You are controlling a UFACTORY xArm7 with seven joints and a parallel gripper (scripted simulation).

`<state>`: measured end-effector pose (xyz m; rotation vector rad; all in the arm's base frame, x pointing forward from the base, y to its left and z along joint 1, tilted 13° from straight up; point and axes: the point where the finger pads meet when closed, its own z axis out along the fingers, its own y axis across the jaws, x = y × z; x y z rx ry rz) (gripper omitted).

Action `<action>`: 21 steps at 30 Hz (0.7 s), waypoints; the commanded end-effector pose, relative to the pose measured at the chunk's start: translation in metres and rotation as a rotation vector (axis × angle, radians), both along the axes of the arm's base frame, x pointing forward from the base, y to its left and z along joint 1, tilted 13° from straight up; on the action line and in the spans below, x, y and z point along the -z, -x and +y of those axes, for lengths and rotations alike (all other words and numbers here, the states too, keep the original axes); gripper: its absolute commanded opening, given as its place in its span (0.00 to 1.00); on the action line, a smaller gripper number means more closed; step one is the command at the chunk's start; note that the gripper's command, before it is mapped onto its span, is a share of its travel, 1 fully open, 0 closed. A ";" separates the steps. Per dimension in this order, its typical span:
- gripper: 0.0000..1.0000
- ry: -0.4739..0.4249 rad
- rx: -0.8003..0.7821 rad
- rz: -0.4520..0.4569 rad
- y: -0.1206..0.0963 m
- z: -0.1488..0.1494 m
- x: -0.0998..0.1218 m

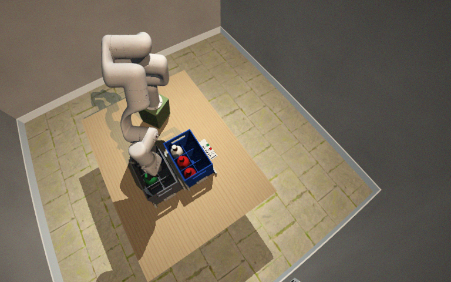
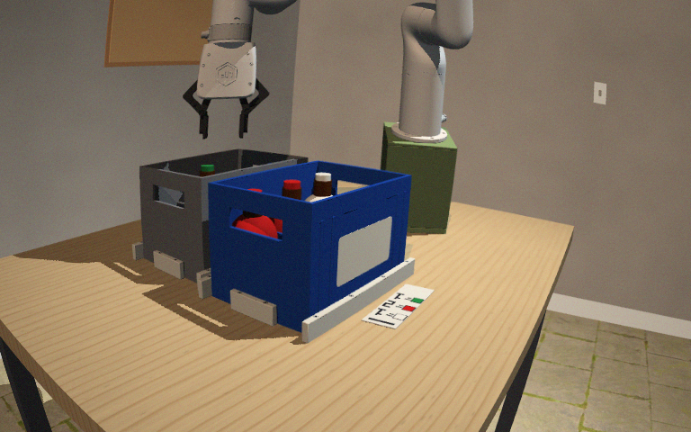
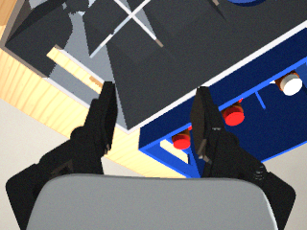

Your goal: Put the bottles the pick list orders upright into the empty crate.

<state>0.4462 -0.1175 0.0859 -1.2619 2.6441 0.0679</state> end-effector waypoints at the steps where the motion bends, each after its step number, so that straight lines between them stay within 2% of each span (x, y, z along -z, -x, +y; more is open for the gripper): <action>1: 0.65 0.000 -0.003 -0.006 0.002 -0.012 0.001; 14: 0.65 0.000 -0.003 -0.005 0.023 -0.073 0.013; 21: 0.65 0.000 -0.003 -0.005 0.027 -0.085 0.015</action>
